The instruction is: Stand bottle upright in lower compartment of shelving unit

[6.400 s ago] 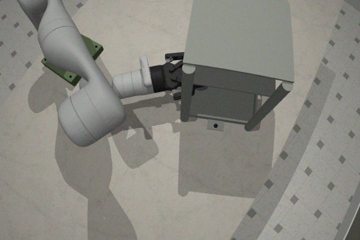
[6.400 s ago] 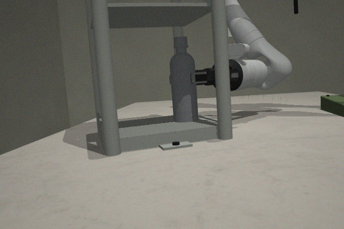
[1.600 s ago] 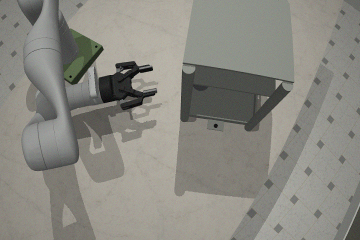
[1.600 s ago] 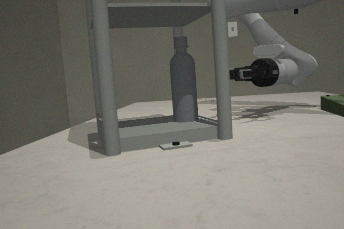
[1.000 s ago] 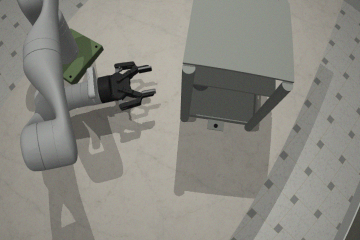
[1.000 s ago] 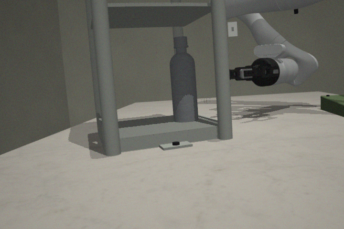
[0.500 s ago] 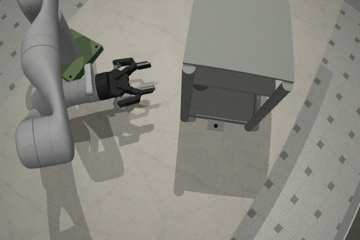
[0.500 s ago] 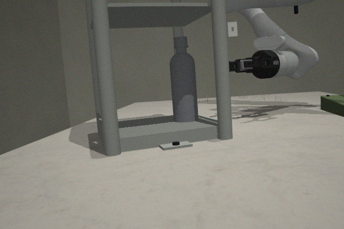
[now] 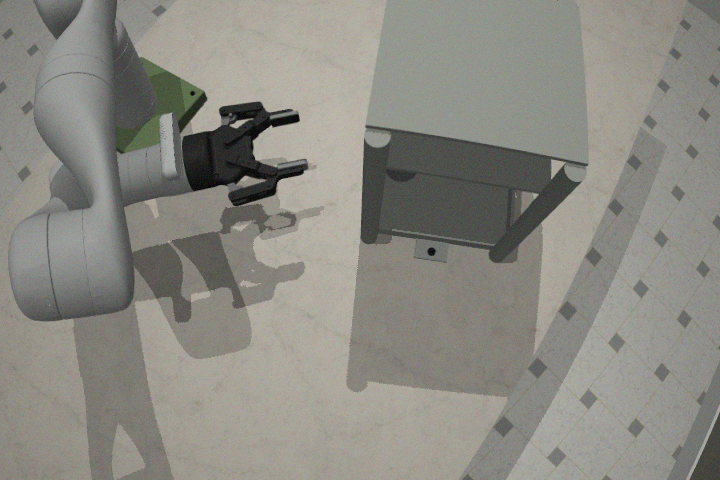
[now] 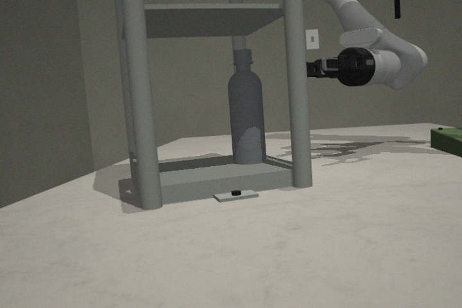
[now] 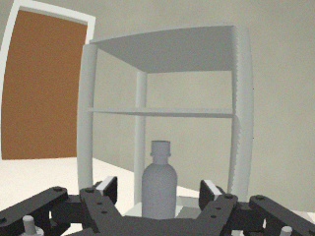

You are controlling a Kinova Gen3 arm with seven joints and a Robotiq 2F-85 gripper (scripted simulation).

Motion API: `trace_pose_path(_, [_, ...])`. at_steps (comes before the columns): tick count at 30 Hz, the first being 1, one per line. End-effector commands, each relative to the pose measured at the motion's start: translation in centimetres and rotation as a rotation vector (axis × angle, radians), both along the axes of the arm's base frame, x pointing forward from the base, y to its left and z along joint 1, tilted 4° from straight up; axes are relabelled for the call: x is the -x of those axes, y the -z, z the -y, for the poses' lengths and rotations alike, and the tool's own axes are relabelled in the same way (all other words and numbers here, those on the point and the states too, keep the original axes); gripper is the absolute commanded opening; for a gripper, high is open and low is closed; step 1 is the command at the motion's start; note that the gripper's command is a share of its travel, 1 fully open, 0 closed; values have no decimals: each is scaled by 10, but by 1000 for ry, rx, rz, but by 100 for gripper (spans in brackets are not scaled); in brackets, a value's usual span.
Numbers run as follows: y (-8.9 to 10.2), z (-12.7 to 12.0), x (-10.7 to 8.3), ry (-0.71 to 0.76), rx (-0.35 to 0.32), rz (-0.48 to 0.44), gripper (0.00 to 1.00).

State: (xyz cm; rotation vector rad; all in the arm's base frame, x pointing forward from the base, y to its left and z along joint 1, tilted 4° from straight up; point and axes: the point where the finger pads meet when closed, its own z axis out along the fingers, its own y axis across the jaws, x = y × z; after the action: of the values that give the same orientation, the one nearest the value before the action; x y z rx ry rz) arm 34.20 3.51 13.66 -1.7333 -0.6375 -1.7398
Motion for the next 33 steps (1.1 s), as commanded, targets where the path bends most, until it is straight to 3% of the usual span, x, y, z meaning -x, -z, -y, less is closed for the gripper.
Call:
trace_pose_path(1, [-11, 1, -2, 0, 10, 11, 72])
trace_pose_path(16, [-36, 3, -2, 0, 10, 11, 72])
trace_pose_path(29, [-40, 3, -2, 0, 10, 11, 72])
trace_pose_path(30, [-40, 3, -2, 0, 10, 11, 100])
trace_pose_path(33, [-40, 3, -2, 0, 10, 11, 100])
